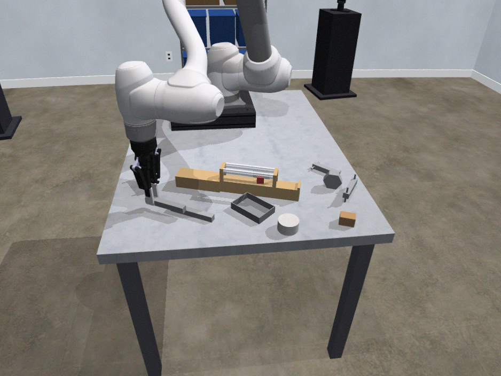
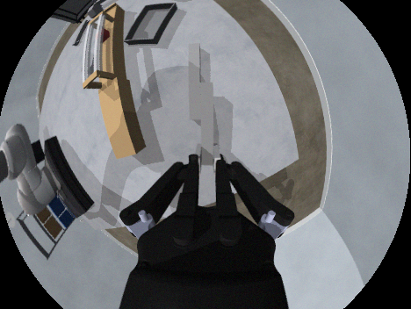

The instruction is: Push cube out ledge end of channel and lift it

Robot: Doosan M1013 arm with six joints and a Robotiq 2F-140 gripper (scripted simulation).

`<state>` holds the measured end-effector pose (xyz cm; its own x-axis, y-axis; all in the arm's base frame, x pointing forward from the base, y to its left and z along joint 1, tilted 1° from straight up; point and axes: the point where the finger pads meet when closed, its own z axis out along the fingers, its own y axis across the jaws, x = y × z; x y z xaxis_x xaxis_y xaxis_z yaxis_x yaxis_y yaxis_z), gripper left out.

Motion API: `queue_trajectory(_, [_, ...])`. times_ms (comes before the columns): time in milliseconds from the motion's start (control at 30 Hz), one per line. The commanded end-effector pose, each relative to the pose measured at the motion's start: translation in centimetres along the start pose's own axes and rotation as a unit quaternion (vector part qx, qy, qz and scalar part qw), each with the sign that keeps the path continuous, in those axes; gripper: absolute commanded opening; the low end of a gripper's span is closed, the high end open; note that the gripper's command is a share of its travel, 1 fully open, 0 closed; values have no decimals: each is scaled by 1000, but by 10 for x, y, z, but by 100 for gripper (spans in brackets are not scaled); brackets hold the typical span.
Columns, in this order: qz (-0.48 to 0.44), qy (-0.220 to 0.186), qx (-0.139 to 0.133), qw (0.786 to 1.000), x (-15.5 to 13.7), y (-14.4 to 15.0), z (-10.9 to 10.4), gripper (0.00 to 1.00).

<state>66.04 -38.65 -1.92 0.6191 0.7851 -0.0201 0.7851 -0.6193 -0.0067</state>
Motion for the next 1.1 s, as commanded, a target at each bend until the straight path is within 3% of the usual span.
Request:
queue_trajectory(0, [0,0,0,1000,0,0,-30,0])
queue_trajectory(167, [0,0,0,1000,0,0,-81,0])
queue_trajectory(300, [0,0,0,1000,0,0,-89,0])
queue_trajectory(1067, [0,0,0,1000,0,0,-91,0])
